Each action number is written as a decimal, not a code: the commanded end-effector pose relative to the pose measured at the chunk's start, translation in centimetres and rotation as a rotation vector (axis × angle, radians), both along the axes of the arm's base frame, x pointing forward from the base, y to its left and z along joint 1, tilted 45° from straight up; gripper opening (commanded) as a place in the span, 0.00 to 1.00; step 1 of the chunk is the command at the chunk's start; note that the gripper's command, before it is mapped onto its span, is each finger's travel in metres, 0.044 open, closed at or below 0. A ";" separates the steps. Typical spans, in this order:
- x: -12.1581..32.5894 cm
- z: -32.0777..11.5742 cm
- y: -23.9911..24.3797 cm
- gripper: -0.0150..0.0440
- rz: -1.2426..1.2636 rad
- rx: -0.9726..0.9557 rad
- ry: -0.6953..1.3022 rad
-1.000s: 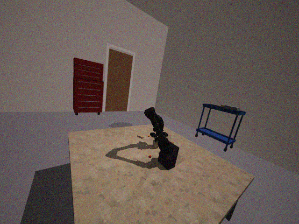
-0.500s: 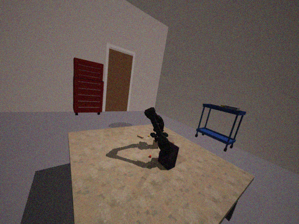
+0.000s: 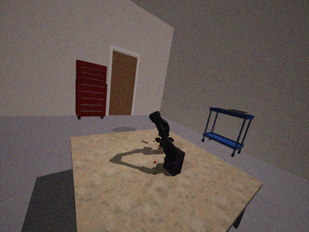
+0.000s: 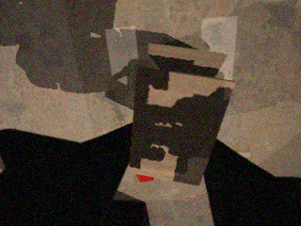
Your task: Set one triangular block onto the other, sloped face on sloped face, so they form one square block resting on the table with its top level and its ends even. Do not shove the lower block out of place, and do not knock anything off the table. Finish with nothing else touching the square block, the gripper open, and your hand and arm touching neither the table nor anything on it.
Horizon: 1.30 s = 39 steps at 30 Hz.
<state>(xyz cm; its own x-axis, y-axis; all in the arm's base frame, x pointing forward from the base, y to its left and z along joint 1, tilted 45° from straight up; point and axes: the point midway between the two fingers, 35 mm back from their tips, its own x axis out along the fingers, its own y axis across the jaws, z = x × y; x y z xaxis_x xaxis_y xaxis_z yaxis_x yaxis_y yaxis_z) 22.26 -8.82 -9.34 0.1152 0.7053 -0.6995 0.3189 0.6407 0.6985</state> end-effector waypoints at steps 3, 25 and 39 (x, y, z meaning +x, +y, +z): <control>0.1 -0.3 0.3 0.25 -0.001 0.004 -0.002; 0.8 -1.3 1.0 0.25 0.000 0.005 -0.003; 1.0 -1.6 1.3 0.25 0.000 0.006 -0.004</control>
<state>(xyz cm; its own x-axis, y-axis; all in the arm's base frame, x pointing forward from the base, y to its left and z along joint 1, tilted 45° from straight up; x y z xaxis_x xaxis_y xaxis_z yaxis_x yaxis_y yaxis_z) 23.25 -7.61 -10.96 0.1148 0.7077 -0.6971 0.3130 0.6402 0.7015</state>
